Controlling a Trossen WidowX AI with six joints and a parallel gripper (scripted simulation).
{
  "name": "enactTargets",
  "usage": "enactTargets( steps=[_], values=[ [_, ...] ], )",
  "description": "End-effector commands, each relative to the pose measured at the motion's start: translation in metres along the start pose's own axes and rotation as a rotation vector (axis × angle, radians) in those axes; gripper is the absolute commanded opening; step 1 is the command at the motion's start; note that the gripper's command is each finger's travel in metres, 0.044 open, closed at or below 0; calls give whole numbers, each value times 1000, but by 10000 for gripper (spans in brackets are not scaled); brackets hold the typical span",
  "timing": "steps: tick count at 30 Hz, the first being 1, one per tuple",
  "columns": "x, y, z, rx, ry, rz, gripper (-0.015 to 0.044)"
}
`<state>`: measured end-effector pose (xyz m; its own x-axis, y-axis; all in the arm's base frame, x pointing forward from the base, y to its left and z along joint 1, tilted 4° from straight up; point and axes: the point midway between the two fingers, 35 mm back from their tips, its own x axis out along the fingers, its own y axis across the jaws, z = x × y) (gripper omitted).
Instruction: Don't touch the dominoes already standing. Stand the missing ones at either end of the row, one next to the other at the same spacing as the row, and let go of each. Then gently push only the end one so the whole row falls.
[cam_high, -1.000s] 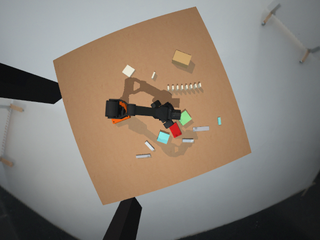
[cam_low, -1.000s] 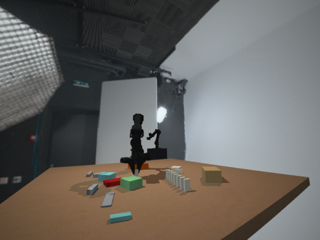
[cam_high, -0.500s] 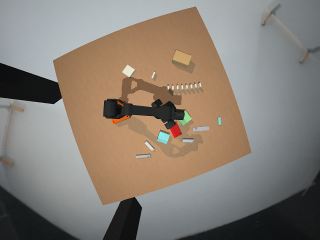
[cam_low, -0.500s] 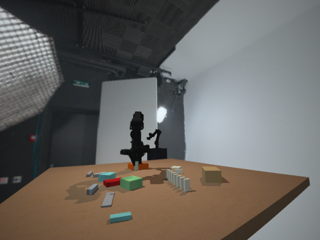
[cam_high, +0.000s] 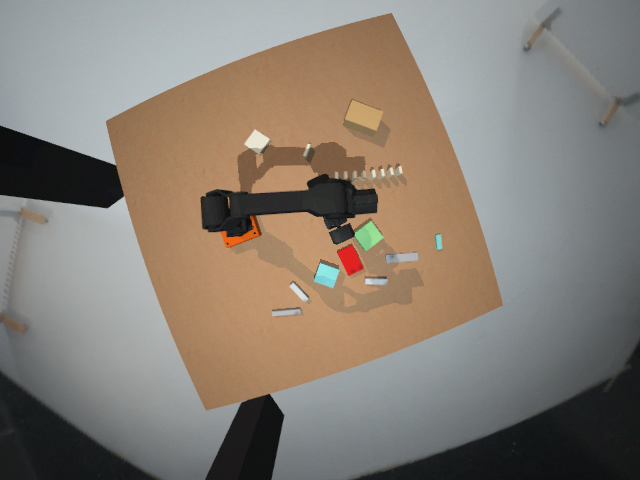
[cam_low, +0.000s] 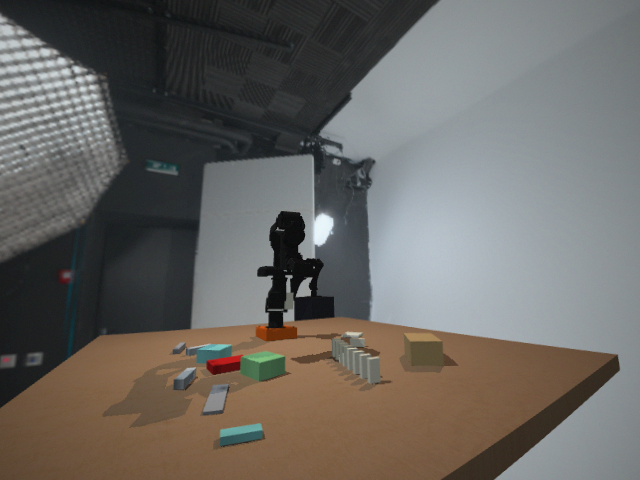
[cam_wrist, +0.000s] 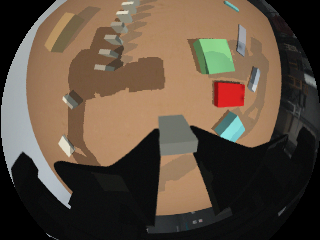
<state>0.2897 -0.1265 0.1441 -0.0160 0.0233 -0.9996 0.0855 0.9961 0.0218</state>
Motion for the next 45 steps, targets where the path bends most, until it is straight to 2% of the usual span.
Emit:
enactTargets(
  steps=[1, 8, 20, 45],
  values=[
    [0, 62, 33, 185, 5, 12, 107],
    [0, 126, 51, 362, 8, 19, 107],
    [4, 127, 52, 366, 8, 18, 107],
    [119, 129, 53, 369, 8, 18, 107]
  ],
)
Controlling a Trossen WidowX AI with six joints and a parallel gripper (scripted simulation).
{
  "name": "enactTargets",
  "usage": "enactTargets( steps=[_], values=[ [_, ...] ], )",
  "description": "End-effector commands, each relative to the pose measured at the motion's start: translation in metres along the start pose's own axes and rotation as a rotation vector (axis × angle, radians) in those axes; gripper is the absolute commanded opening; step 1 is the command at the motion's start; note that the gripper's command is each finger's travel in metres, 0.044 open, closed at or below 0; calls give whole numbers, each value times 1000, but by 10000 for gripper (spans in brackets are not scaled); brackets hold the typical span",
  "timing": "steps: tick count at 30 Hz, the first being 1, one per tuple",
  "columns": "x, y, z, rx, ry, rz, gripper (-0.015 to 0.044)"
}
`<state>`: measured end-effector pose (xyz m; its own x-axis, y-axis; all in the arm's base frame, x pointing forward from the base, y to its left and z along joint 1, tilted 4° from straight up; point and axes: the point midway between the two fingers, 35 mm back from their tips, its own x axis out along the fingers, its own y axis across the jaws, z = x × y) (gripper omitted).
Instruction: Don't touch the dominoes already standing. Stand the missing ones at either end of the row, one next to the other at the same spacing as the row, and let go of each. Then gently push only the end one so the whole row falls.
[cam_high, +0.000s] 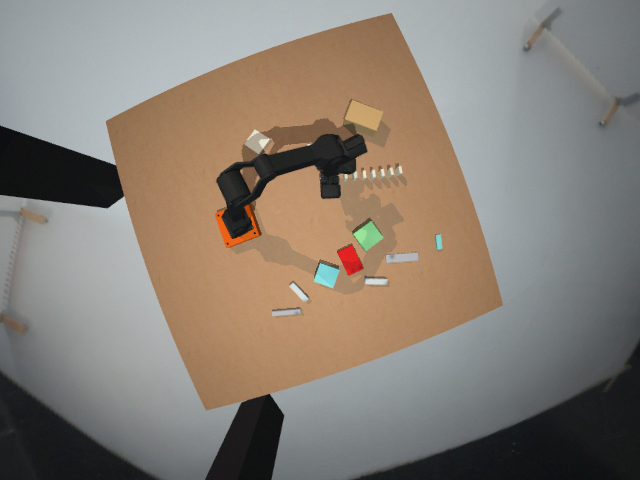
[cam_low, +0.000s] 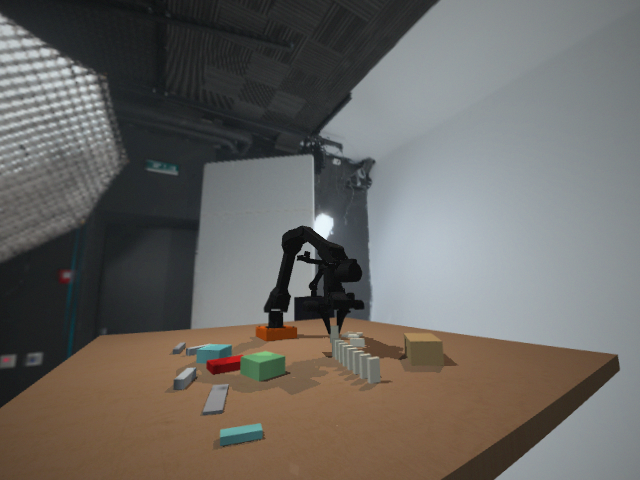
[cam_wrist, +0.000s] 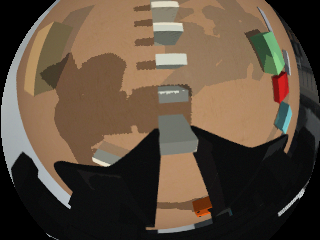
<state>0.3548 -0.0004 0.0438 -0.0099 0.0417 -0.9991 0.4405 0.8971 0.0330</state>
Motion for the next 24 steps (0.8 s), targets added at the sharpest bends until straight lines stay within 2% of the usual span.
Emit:
enactTargets(
  steps=[1, 15, 24],
  values=[
    [22, -2, -4, -3, 9, -3, 107],
    [29, -2, -5, -5, 9, -2, 107],
    [29, -2, -5, -5, 9, -2, 343]
  ],
)
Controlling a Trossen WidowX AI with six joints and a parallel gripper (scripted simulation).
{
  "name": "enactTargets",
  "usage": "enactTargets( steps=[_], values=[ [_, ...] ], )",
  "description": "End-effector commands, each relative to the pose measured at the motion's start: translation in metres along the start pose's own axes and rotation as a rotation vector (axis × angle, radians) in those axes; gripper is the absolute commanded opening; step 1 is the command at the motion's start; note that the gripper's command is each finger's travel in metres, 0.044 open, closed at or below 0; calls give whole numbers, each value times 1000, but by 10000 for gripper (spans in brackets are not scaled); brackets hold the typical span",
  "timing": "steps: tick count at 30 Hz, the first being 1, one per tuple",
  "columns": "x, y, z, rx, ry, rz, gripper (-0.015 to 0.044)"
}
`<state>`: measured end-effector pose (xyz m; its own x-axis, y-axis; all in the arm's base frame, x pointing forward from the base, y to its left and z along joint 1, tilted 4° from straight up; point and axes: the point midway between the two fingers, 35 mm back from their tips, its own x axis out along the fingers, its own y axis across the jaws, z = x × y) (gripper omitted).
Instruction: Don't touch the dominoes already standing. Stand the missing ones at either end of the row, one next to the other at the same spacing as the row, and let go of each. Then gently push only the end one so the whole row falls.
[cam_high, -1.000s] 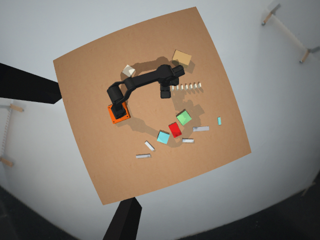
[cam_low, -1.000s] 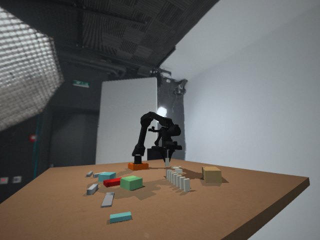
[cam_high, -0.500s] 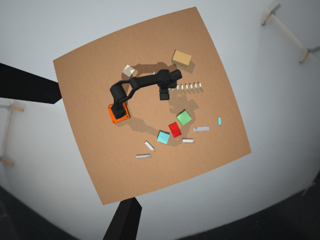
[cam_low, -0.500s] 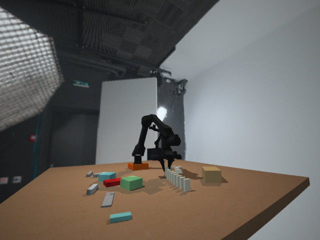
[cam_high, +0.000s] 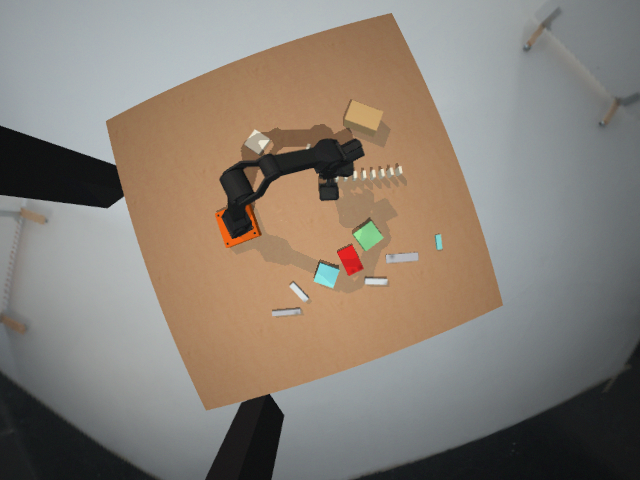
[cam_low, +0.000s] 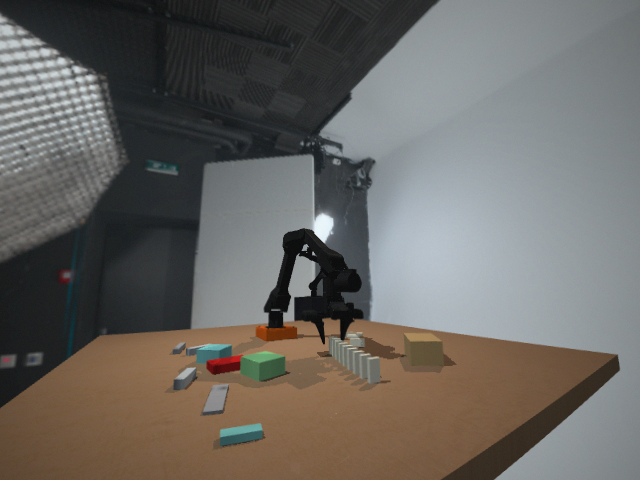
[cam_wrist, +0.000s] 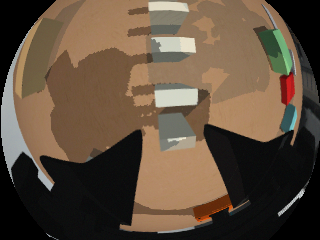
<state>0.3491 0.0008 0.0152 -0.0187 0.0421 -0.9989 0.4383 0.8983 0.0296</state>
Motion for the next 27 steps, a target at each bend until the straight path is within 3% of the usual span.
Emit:
enactTargets(
  steps=[1, 4, 8, 17, 23, 27],
  values=[
    [1, 0, 0, -3, 1, 1, 370],
    [1, 0, 0, -3, 1, 1, 440],
    [-8, 1, 2, -2, 1, 1, 440],
    [-128, 0, 1, 0, 0, 0, 440],
    [-129, 2, 0, -20, 0, 0, 440],
    [-102, 53, -16, -445, -1, 4, 440]
  ],
)
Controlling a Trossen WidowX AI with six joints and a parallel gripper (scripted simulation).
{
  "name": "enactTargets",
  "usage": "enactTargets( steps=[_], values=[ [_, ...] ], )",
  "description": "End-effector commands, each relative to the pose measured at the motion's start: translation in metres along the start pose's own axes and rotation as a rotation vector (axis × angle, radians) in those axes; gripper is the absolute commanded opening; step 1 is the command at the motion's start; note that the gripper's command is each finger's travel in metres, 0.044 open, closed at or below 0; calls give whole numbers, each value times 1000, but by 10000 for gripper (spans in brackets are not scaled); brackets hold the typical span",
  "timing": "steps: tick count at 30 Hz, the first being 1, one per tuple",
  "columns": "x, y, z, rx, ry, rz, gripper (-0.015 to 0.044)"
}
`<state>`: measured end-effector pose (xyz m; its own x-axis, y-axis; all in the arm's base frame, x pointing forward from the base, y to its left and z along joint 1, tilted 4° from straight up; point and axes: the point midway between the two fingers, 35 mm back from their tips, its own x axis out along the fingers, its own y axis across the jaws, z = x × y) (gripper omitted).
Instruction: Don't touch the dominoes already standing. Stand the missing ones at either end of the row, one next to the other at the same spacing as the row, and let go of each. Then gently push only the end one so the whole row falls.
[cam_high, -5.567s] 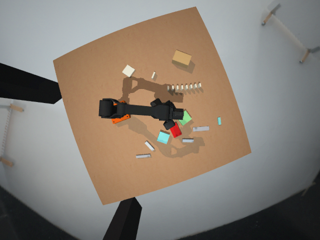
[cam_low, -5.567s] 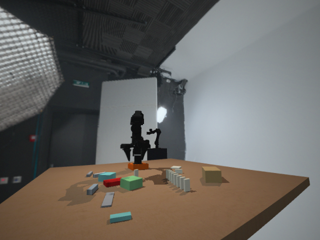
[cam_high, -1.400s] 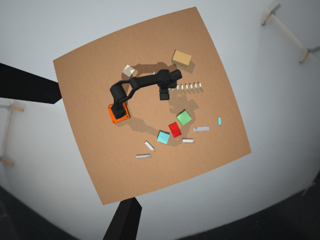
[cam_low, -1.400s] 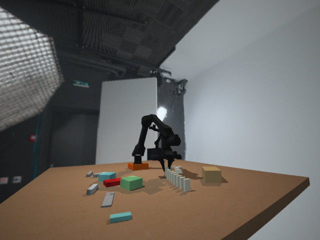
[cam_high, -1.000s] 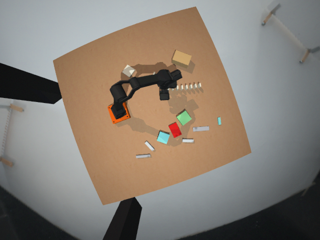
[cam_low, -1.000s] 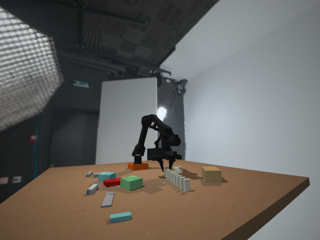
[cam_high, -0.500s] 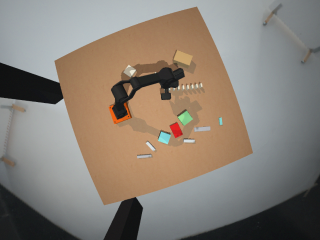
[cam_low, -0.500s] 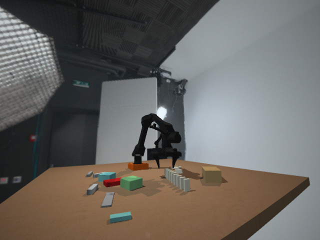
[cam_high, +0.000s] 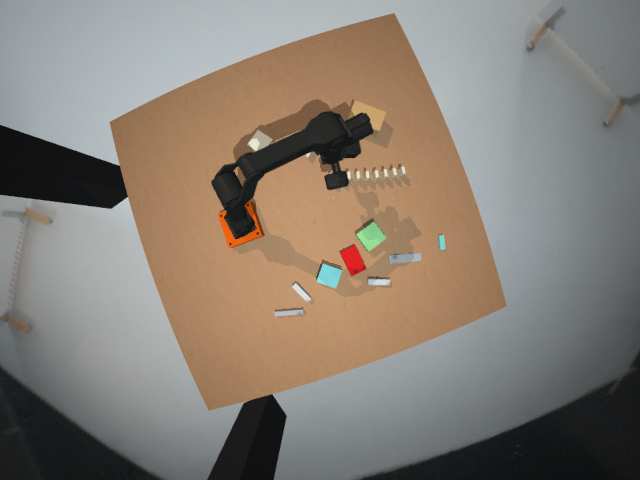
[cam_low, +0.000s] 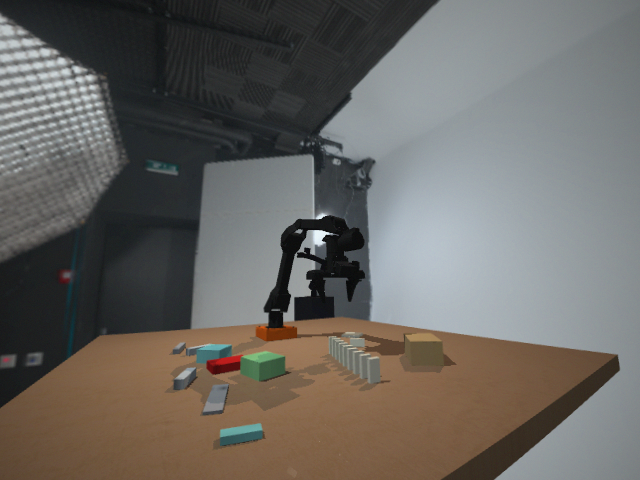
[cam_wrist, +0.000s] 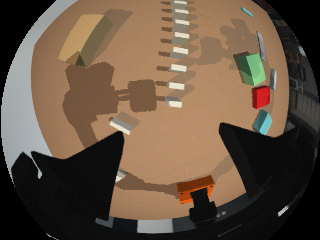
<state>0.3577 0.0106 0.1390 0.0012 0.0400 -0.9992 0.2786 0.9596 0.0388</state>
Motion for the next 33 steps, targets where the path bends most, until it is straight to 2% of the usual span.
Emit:
enactTargets(
  steps=[1, 7, 15, 23, 33],
  values=[
    [29, 54, -13, -404, 19, 6, 440],
    [65, 118, -41, -962, 17, 18, 440],
    [68, 120, -42, -979, 17, 19, 440],
    [130, 119, -43, -979, 17, 19, 440],
    [140, 116, -42, -979, 18, 19, 440]
  ],
)
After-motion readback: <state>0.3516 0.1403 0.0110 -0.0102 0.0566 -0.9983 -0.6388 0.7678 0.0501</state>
